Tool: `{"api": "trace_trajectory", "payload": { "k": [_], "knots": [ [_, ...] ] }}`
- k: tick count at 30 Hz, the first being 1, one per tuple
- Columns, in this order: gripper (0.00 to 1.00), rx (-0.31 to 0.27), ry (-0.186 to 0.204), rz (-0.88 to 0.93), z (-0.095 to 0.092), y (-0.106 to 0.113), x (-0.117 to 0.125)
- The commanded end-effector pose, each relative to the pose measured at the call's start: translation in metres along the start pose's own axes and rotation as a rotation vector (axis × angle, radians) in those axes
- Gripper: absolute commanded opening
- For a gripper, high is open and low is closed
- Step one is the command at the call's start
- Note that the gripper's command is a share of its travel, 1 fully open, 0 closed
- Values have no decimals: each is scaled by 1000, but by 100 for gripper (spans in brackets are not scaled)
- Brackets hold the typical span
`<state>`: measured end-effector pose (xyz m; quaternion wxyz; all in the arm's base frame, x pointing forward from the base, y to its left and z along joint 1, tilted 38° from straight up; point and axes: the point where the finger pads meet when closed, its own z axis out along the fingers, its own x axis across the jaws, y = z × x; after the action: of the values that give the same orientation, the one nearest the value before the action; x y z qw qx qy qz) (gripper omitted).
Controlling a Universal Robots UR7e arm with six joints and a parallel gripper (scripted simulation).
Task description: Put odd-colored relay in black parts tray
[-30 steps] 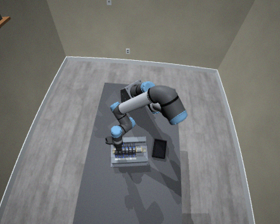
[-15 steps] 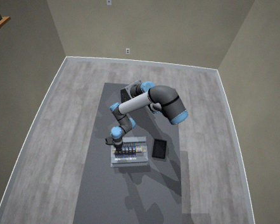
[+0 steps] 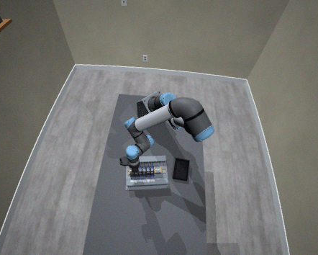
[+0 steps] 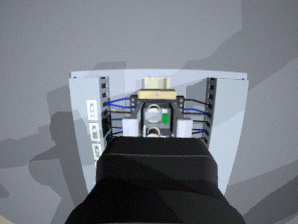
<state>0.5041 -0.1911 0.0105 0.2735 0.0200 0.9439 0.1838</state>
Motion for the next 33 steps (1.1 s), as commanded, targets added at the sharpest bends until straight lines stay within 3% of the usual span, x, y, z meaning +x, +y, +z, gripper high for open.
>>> {"api": "trace_trajectory", "payload": {
  "k": [1, 33],
  "knots": [
    [0, 1, 8, 0, 0, 0, -1],
    [0, 1, 55, 0, -1, 0, -2]
  ]
}}
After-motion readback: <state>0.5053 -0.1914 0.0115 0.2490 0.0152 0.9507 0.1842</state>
